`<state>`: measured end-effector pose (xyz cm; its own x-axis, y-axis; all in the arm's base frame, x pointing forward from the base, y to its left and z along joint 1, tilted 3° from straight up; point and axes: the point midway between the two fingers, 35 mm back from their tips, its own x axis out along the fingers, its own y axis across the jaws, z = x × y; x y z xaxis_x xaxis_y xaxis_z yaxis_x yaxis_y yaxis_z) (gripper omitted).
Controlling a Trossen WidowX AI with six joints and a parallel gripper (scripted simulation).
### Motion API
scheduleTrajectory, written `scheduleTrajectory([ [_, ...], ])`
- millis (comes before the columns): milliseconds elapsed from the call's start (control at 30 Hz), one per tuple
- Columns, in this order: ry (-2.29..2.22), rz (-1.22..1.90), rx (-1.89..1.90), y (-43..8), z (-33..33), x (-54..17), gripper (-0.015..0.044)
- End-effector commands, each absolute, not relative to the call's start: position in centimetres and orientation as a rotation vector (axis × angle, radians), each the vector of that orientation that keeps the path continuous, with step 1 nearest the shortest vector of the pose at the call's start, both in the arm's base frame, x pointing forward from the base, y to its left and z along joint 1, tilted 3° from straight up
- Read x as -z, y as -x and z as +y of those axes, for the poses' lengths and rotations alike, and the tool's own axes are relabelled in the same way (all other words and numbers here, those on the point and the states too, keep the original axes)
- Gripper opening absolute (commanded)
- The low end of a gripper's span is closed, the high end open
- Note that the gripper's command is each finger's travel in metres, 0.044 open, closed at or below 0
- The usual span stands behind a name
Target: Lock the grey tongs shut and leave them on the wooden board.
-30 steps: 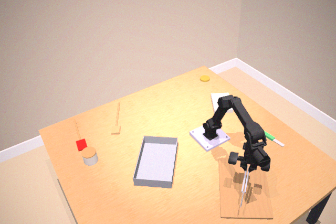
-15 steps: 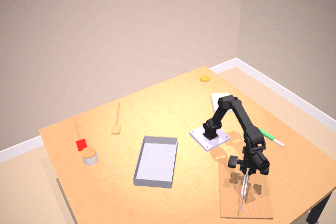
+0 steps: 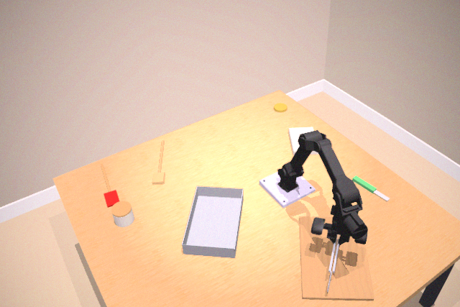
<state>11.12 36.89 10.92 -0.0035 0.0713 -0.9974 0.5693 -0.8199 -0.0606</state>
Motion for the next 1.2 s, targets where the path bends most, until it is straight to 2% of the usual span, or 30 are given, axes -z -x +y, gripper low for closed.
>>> scheduleTrajectory([
  [0,-1.918,0.658,1.887,-11.0,36.9,-10.3,-0.015],
  [567,-1.917,0.657,1.887,-10.9,36.7,-8.3,-0.015],
  [1167,-1.914,0.66,1.882,-11.0,36.6,-8.4,0.0323],
])
